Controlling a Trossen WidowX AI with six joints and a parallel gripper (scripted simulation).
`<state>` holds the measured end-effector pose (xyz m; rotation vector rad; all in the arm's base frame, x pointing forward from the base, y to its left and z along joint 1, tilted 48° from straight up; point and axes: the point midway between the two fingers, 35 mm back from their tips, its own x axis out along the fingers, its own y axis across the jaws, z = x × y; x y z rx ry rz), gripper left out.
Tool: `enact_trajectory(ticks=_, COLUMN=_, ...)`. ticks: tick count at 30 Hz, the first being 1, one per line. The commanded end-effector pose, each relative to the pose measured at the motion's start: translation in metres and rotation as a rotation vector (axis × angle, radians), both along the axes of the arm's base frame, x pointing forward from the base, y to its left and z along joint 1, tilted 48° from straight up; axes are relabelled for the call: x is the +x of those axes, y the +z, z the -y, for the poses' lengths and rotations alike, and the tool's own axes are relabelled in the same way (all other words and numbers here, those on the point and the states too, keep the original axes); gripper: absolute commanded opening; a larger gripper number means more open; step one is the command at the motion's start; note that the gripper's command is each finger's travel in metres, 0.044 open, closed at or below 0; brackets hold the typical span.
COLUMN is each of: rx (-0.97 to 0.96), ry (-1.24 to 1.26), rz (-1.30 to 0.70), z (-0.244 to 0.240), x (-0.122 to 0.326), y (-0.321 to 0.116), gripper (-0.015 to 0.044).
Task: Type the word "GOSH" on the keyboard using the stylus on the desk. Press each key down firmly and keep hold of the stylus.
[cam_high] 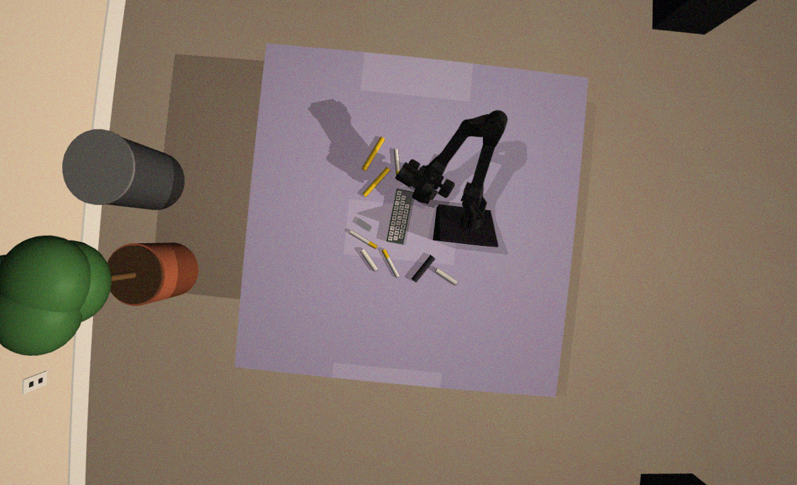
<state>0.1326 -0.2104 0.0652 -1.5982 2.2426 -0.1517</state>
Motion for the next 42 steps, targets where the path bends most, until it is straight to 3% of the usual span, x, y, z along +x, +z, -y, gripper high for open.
enact_trajectory(ticks=1, rx=-0.003, ry=-0.003, rz=-0.006, z=0.001, x=-0.002, y=0.0, gripper=0.0)
enact_trajectory(ticks=3, rx=-0.003, ry=-0.003, rz=-0.006, z=0.001, x=-0.002, y=0.0, gripper=0.0)
enact_trajectory(ticks=9, rx=-0.001, ry=-0.001, rz=0.0, z=0.0, x=0.0, y=0.0, gripper=0.015)
enact_trajectory(ticks=38, rx=0.0, ry=-0.003, rz=-0.004, z=-0.044, x=0.002, y=0.04, gripper=0.015)
enact_trajectory(ticks=42, rx=0.206, ry=-0.126, rz=-0.017, z=-0.036, x=-0.016, y=0.028, gripper=0.015)
